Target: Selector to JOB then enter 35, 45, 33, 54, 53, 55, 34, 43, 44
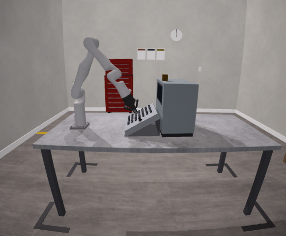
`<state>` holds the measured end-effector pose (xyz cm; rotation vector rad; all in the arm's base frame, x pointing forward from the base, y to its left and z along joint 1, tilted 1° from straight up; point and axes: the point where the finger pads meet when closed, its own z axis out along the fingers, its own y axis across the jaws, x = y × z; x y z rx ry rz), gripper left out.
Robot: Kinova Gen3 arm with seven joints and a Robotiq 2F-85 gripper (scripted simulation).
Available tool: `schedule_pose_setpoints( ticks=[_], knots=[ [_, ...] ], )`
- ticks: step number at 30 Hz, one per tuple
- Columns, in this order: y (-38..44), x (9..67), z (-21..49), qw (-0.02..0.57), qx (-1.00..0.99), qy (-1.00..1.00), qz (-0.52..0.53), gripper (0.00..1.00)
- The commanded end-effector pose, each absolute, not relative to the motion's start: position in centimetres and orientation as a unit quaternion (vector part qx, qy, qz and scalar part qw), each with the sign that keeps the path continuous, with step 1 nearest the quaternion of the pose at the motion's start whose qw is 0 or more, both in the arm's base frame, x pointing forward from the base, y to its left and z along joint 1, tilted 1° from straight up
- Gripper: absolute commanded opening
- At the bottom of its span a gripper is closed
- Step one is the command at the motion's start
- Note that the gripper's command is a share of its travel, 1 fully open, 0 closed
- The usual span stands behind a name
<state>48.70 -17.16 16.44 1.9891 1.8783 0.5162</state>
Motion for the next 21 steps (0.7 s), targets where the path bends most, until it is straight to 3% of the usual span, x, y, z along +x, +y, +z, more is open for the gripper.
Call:
schedule_pose_setpoints(
  ticks=[1,21],
  knots=[
    [-17.0,48.5,16.5,0.177,0.703,0.664,0.182,0.1],
    [-7.8,49.0,14.3,0.179,0.685,0.684,0.176,0.1]
  ],
)
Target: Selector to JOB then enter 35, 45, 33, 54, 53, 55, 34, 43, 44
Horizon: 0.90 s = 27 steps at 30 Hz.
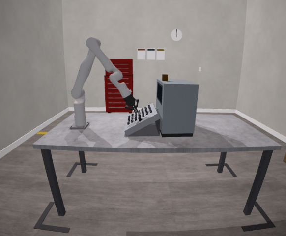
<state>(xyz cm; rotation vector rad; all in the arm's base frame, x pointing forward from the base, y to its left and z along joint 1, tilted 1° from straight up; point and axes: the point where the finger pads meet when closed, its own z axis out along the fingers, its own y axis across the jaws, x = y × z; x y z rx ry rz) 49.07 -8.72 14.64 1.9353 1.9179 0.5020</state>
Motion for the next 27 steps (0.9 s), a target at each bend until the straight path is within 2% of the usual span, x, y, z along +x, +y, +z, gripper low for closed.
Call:
schedule_pose_setpoints(
  ticks=[1,27],
  knots=[
    [-7.8,49.0,14.4,0.179,0.685,0.684,0.177,0.1],
    [-8.0,50.3,12.6,0.184,0.682,0.686,0.176,0.1]
  ],
)
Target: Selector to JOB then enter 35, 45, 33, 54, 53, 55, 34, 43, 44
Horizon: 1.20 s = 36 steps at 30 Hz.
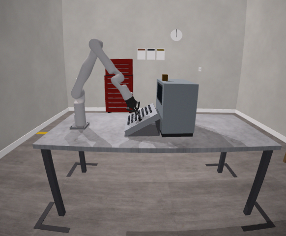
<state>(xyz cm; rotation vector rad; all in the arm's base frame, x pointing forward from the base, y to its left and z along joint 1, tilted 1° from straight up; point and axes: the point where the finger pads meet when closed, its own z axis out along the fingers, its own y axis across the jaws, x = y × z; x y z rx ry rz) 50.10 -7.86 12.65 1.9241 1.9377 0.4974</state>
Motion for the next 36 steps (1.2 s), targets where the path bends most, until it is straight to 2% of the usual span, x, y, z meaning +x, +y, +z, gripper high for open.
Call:
schedule_pose_setpoints(
  ticks=[1,36],
  knots=[
    [-8.0,50.34,12.6,0.184,0.681,0.686,0.176,0.1],
    [-8.06,50.66,12.25,0.185,0.682,0.686,0.177,0.1]
  ],
)
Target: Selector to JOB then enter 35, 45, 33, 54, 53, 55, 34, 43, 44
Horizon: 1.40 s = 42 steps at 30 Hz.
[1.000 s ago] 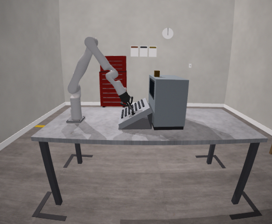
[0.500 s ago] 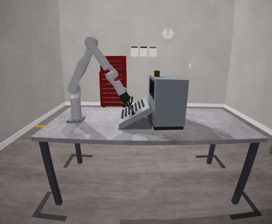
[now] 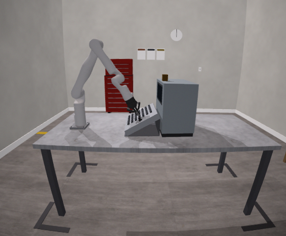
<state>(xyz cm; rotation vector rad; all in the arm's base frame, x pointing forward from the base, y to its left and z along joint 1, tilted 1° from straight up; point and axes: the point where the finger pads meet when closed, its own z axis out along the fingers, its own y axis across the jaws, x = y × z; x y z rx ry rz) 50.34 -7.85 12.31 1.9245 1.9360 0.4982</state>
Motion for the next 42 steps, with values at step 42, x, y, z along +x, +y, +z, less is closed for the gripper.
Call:
schedule_pose_setpoints(
  ticks=[42],
  knots=[
    [-8.02,50.83,11.74,0.184,0.682,0.686,0.176,0.1]
  ],
)
